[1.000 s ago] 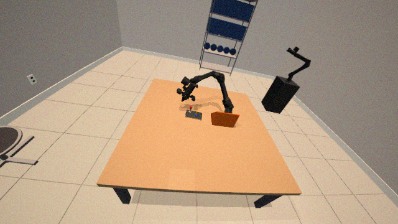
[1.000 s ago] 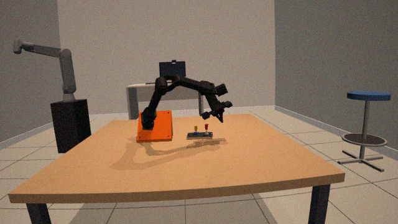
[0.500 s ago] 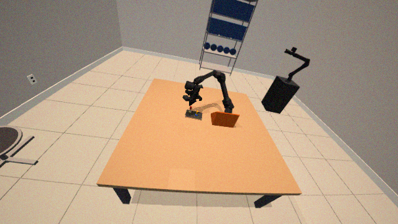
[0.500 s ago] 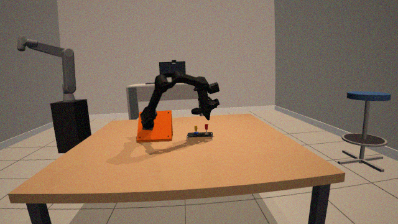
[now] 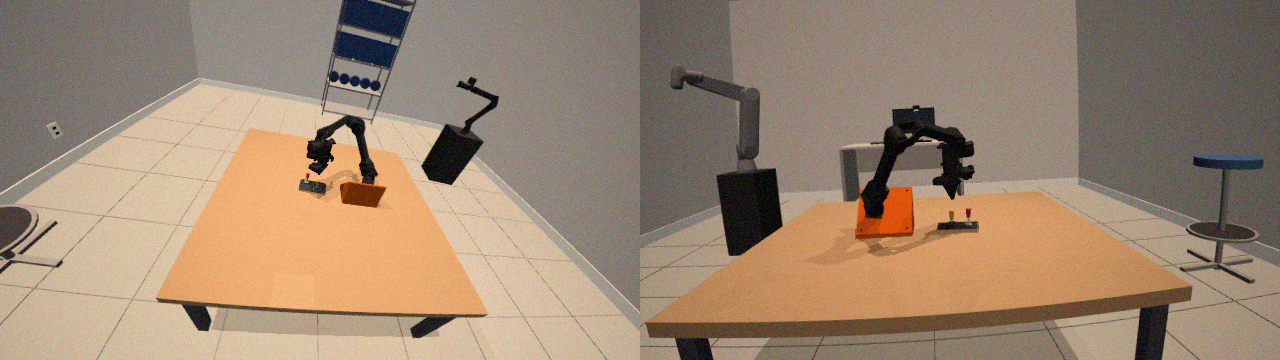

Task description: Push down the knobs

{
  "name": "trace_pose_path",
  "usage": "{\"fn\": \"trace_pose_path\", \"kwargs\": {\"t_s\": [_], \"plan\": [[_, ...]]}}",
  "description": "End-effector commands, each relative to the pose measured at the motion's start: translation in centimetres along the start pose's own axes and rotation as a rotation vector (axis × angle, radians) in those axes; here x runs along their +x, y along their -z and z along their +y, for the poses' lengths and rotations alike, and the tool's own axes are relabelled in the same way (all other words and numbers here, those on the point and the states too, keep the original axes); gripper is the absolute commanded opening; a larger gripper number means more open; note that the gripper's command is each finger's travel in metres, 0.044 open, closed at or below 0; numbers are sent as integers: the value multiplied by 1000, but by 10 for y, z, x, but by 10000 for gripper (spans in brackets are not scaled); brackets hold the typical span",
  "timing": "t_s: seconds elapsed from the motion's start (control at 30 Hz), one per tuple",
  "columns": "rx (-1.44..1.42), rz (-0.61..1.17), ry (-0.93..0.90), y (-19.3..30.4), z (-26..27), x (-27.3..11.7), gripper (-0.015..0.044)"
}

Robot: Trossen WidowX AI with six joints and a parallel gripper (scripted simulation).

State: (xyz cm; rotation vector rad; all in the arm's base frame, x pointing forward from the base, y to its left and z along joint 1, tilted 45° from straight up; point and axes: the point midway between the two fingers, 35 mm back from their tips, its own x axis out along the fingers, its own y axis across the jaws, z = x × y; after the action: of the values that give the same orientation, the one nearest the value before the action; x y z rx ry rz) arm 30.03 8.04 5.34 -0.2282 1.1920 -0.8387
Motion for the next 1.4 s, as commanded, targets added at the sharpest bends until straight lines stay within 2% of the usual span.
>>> {"fn": "trace_pose_path", "kwargs": {"t_s": [0.0,0.2,0.83,1.37], "plan": [[-38,14,23,6,-3,2,0],[-38,14,23,6,-4,22,0],[-38,13,24,6,-4,42,0],[-38,13,24,6,-4,43,0]]}}
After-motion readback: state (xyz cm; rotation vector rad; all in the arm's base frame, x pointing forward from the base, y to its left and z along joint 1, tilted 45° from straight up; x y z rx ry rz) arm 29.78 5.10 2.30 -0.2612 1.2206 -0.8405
